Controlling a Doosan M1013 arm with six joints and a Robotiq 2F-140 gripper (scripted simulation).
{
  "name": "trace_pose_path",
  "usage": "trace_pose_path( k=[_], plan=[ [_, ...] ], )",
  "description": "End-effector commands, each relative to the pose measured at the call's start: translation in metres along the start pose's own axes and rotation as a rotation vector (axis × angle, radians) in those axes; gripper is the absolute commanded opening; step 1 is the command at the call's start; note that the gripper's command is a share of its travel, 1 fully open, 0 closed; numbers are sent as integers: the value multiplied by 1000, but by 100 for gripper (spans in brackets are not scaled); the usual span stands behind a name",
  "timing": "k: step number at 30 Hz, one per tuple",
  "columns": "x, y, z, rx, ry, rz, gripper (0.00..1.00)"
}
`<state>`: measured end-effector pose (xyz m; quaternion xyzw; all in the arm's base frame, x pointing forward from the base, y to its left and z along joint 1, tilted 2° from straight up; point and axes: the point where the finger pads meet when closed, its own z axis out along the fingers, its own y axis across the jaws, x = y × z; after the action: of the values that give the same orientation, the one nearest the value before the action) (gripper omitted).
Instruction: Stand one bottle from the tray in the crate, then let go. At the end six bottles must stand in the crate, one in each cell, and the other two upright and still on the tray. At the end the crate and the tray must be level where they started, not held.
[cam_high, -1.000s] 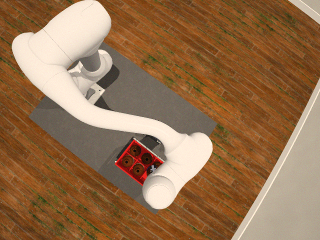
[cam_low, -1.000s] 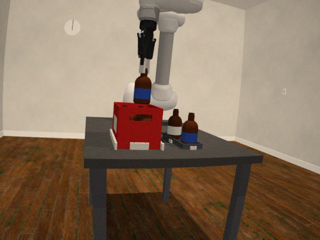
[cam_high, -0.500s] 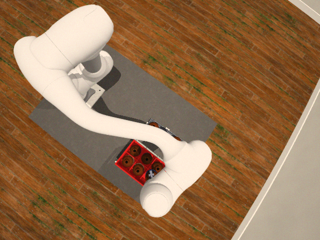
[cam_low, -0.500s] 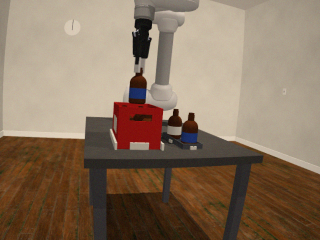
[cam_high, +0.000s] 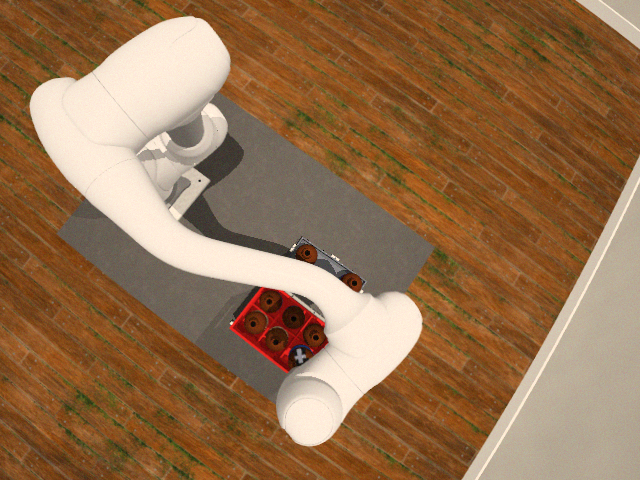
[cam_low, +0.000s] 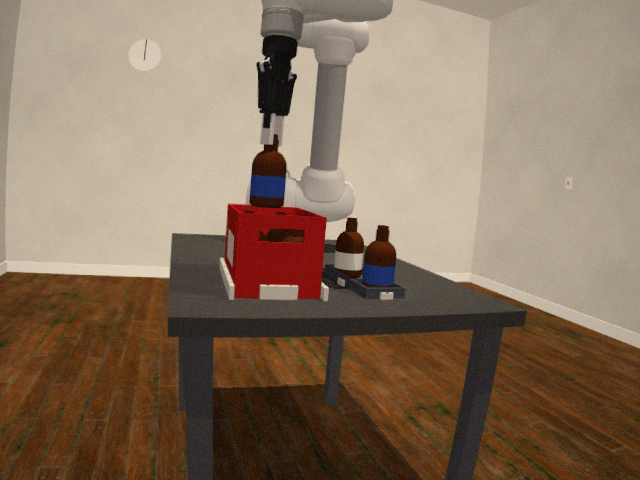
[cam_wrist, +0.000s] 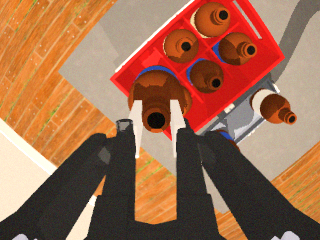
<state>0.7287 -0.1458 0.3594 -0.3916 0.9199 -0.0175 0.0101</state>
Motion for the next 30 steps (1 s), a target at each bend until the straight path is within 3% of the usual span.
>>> trace_pose_path(
  k=[1, 30],
  plan=[
    [1, -2, 0, 0, 0, 0, 0],
    [8, -14, 0, 0, 0, 0, 0]
  ],
)
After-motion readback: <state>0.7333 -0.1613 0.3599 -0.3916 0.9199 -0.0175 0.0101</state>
